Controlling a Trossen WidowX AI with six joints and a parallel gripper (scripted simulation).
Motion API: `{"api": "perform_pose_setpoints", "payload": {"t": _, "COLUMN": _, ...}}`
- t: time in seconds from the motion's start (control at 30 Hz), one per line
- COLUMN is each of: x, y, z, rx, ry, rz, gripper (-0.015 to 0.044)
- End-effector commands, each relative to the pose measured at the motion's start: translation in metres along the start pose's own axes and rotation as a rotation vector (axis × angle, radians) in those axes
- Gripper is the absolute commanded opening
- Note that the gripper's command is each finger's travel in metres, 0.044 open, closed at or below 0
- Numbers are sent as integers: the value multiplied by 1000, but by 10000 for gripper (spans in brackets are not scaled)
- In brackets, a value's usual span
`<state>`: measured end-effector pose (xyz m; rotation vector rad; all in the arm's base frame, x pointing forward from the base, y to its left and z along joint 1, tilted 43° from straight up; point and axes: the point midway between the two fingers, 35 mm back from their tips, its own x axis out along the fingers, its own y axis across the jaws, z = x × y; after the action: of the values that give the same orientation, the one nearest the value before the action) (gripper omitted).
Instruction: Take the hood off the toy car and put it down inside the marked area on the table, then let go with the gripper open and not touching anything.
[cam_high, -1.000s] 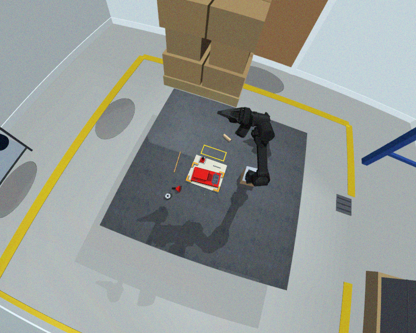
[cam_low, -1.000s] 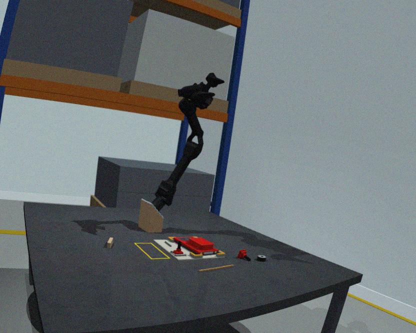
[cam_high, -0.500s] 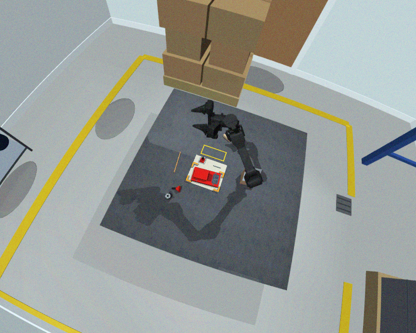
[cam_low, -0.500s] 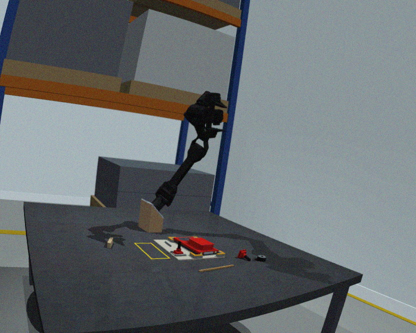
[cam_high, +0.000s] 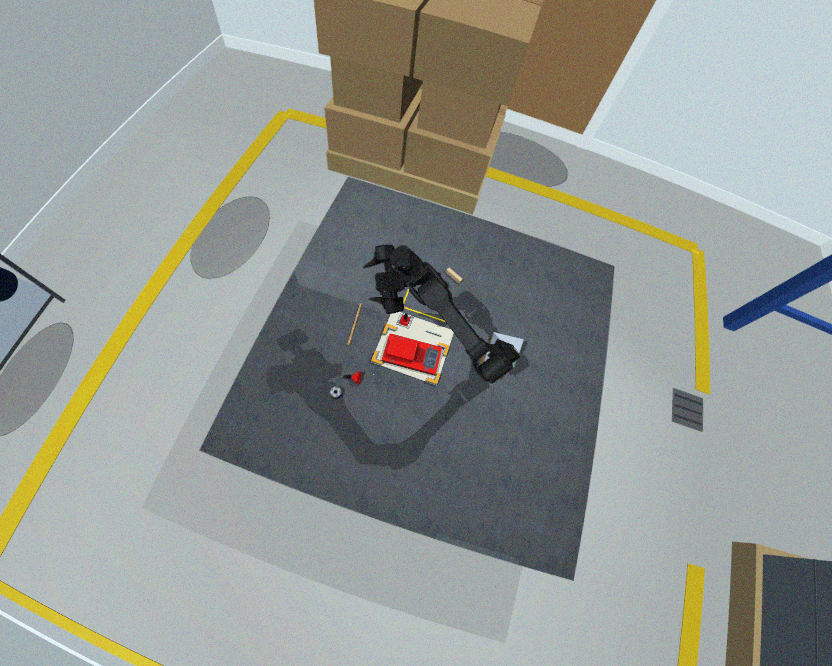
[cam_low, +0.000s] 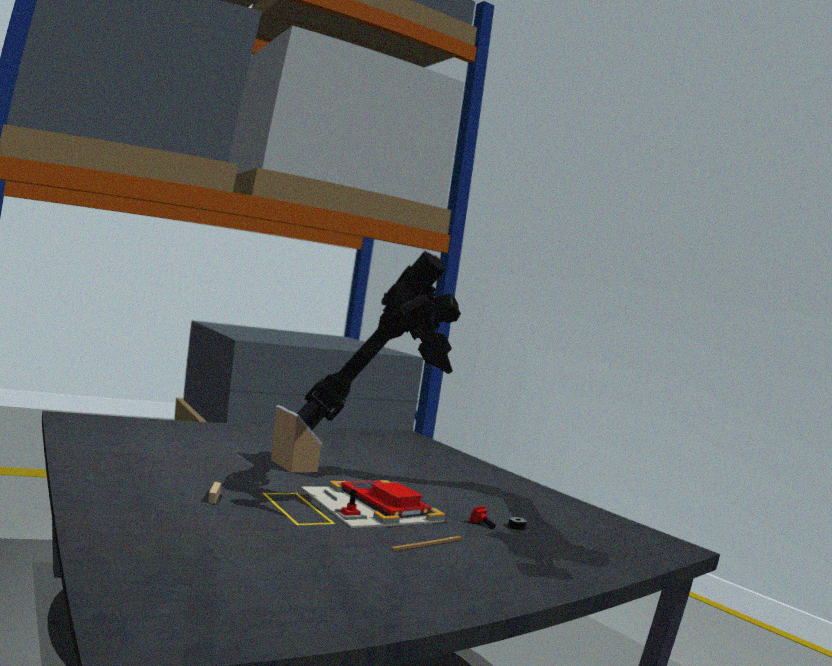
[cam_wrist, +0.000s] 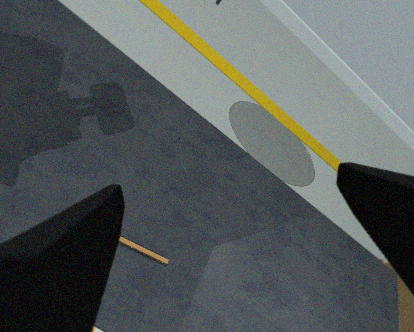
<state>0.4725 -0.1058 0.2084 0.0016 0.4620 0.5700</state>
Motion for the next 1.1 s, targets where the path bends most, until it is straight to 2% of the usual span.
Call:
{"api": "perform_pose_setpoints", "payload": {"t": 0.0, "x": 33, "y": 38, "z": -43, "rx": 191, "ry": 162, "rz": 96, "gripper": 440}}
{"api": "perform_pose_setpoints", "payload": {"t": 0.23, "x": 61, "y": 116, "z": -106, "rx": 456, "ry": 486, "rz": 227, "gripper": 440}}
{"api": "perform_pose_setpoints", "payload": {"t": 0.5, "x": 53, "y": 199, "z": -164, "rx": 668, "ry": 886, "rz": 307, "gripper": 440}}
{"api": "perform_pose_setpoints", "payload": {"t": 1.07, "x": 55, "y": 203, "z": -167, "rx": 672, "ry": 895, "rz": 307, "gripper": 440}}
